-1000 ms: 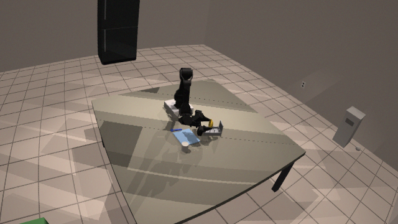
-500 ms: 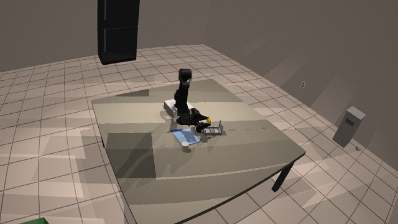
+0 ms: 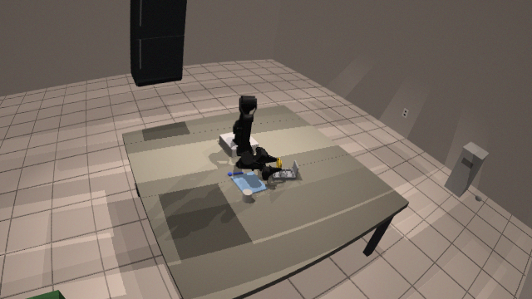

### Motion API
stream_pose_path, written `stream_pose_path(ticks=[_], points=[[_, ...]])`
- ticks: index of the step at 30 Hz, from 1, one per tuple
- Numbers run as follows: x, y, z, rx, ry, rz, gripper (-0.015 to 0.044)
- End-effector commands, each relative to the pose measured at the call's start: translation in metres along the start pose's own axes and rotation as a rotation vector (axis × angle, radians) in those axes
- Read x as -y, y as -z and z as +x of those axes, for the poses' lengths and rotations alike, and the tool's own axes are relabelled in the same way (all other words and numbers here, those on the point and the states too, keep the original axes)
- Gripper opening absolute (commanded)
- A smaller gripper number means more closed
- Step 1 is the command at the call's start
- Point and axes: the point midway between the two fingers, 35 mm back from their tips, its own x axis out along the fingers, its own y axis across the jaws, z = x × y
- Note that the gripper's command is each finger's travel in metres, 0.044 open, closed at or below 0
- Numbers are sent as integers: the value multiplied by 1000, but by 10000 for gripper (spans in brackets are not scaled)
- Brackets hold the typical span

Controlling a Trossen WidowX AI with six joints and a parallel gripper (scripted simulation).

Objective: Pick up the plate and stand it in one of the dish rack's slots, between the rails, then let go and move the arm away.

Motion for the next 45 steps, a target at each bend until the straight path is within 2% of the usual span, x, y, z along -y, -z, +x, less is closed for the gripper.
stream_pose_path(ticks=[1, 19, 24, 37, 45], points=[[-2, 5, 1, -1, 1, 9, 0], [-11, 18, 6, 0, -2, -4, 0], [-10, 35, 6, 0, -3, -6, 0], [-12, 31, 6, 0, -5, 4, 0], [-12, 31, 6, 0, -5, -1, 210]])
